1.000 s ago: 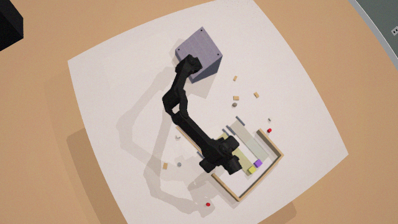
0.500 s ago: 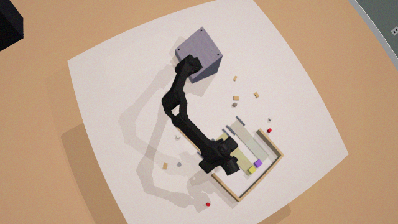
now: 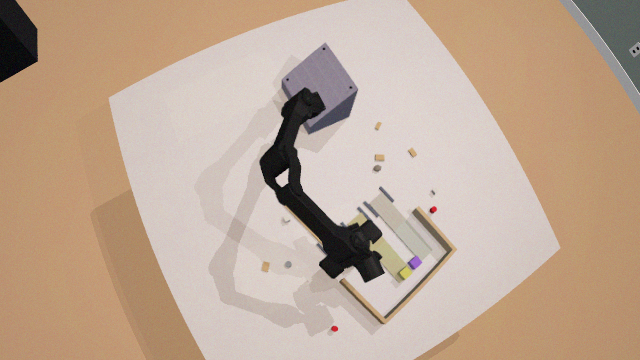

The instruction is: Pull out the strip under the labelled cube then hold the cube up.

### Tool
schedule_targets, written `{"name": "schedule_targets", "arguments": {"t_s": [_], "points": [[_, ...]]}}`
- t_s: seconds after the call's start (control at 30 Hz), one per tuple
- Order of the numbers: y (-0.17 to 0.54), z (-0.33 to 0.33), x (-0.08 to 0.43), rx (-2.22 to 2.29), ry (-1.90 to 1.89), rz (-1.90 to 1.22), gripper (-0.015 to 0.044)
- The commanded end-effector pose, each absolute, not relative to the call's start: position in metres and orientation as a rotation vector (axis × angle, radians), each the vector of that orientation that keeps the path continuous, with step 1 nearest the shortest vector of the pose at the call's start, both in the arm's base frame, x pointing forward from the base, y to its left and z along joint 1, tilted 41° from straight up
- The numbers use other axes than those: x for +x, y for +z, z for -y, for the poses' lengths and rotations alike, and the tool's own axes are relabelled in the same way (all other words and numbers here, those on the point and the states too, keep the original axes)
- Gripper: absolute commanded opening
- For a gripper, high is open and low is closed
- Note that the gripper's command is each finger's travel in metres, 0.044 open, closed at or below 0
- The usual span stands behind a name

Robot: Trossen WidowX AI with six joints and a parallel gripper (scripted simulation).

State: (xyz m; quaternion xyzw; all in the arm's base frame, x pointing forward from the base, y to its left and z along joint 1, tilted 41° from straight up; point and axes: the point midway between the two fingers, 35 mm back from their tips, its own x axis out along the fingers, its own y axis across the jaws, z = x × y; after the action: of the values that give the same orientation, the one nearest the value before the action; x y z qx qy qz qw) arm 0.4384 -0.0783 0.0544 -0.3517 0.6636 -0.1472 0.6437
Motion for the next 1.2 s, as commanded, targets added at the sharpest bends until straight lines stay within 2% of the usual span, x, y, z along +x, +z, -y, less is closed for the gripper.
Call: {"name": "schedule_targets", "arguments": {"t_s": [0.0,0.07,0.2,0.67,1.17], "points": [[0.055,0.078,0.439,-0.801,-0.336,-1.511,0.0105],[0.055,0.078,0.439,-0.801,-0.336,-1.511,0.0092],[0.056,0.076,0.436,-0.801,-0.335,-1.511,0.0000],[0.072,0.044,0.380,-0.805,-0.331,-1.518,0.0000],[0.067,0.037,0.346,-0.802,-0.333,-1.516,0.0000]]}}
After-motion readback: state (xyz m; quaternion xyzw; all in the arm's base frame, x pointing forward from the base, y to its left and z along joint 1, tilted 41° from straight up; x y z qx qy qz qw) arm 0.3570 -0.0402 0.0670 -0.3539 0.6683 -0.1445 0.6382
